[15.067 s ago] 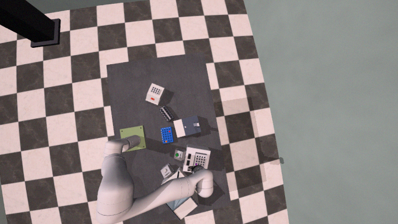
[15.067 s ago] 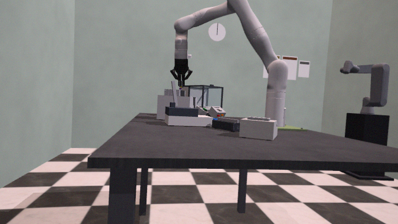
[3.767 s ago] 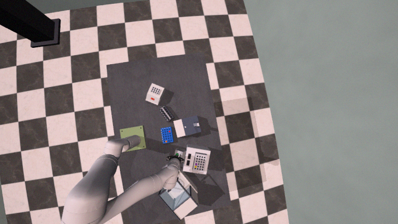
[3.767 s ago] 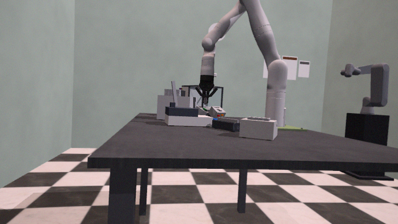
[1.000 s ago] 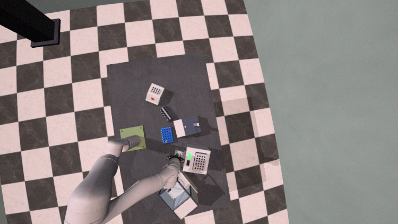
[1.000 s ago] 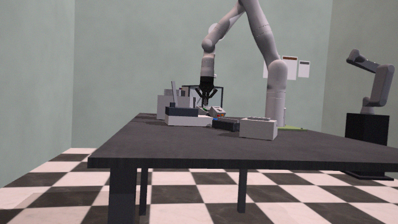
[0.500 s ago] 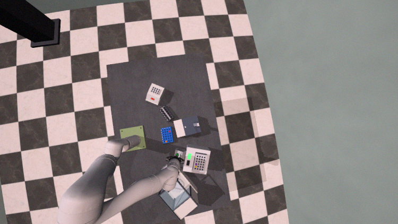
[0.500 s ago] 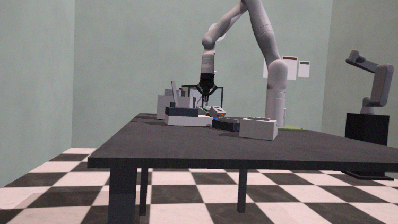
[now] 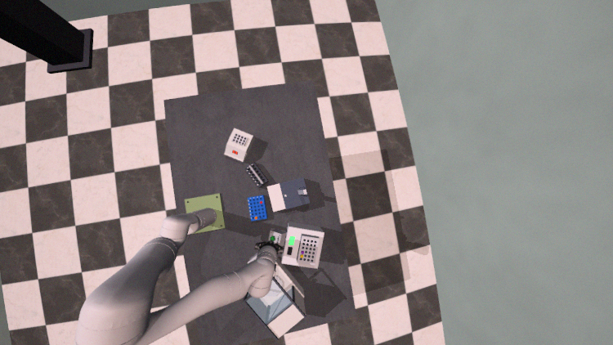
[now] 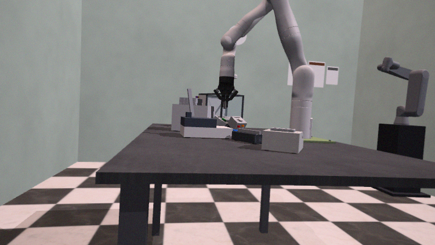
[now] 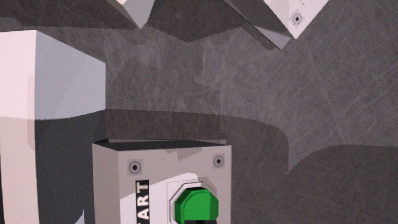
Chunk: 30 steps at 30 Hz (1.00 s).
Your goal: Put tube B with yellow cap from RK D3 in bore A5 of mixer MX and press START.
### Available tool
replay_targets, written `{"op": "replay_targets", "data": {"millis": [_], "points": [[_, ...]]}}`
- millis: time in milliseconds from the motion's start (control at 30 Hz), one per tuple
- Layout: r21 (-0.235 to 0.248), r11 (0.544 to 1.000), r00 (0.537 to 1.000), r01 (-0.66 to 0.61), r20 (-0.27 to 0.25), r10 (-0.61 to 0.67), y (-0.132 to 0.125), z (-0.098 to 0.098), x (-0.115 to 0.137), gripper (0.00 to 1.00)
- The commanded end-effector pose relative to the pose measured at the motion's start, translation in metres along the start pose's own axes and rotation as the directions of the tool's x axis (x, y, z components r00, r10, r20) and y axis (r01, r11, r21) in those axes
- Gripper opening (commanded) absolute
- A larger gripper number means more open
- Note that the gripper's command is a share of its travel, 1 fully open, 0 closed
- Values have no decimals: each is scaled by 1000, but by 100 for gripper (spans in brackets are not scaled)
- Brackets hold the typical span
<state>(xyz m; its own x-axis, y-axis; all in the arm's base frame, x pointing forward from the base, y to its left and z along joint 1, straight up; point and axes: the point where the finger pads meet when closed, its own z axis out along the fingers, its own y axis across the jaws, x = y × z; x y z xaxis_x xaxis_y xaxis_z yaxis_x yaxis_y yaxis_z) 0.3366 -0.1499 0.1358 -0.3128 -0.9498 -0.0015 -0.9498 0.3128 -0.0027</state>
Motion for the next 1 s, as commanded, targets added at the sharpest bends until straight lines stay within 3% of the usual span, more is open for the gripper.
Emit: {"op": "replay_targets", "data": {"millis": [0,967], "points": [[2,1000,1000,0,0,0,0,-4,0,10],[2,1000,1000,0,0,0,0,-37,0,10]]}}
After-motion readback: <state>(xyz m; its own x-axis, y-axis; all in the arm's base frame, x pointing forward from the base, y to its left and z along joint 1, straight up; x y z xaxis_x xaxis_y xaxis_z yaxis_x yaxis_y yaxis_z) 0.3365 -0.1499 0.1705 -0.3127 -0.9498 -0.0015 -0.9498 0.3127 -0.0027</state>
